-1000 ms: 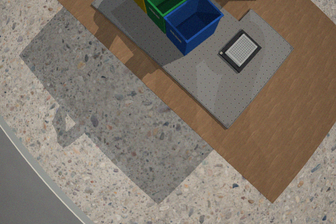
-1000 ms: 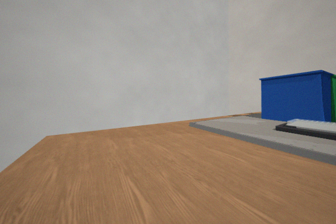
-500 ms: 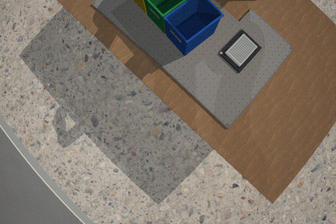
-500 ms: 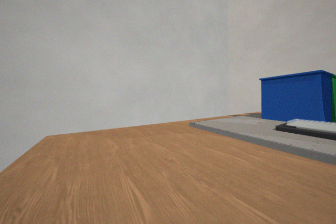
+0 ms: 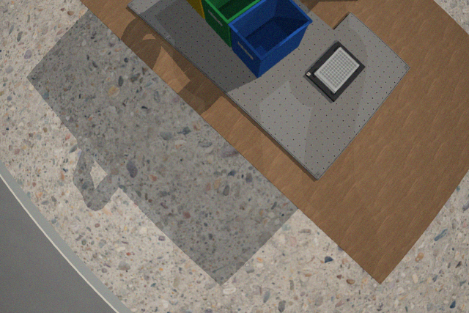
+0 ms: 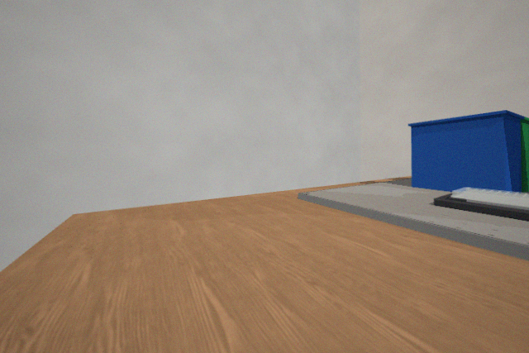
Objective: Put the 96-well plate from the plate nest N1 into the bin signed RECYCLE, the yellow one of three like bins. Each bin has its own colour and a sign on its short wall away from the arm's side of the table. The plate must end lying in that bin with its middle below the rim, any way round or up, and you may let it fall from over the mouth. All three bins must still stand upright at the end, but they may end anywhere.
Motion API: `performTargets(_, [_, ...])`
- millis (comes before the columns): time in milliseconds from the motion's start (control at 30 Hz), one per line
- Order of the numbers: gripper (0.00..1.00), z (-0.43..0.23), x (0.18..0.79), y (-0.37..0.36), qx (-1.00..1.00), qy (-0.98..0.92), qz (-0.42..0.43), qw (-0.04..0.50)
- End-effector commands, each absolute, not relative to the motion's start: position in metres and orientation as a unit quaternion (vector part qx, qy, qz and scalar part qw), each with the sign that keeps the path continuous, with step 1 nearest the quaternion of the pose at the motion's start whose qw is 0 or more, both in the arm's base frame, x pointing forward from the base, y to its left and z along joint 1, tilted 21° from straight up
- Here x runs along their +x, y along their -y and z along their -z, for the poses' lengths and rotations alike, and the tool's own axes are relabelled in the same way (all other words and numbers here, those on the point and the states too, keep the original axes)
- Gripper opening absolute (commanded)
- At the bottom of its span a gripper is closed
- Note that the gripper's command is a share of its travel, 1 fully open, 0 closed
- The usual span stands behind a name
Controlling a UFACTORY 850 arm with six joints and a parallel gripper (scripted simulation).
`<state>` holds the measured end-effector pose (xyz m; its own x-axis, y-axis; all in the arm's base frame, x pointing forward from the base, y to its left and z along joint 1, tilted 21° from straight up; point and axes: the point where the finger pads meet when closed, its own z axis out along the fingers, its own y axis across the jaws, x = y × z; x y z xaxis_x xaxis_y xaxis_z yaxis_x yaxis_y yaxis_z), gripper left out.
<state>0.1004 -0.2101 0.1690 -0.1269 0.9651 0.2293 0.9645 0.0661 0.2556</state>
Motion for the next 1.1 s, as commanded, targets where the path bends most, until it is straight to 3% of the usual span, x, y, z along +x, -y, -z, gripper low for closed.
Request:
performTargets(0, [1.00,-0.176,0.118,0.205,0.611,-0.774,-0.167,0.009])
performTargets(1067, [1.00,-0.203,0.187,0.161,0.204,-0.971,-0.118,0.045])
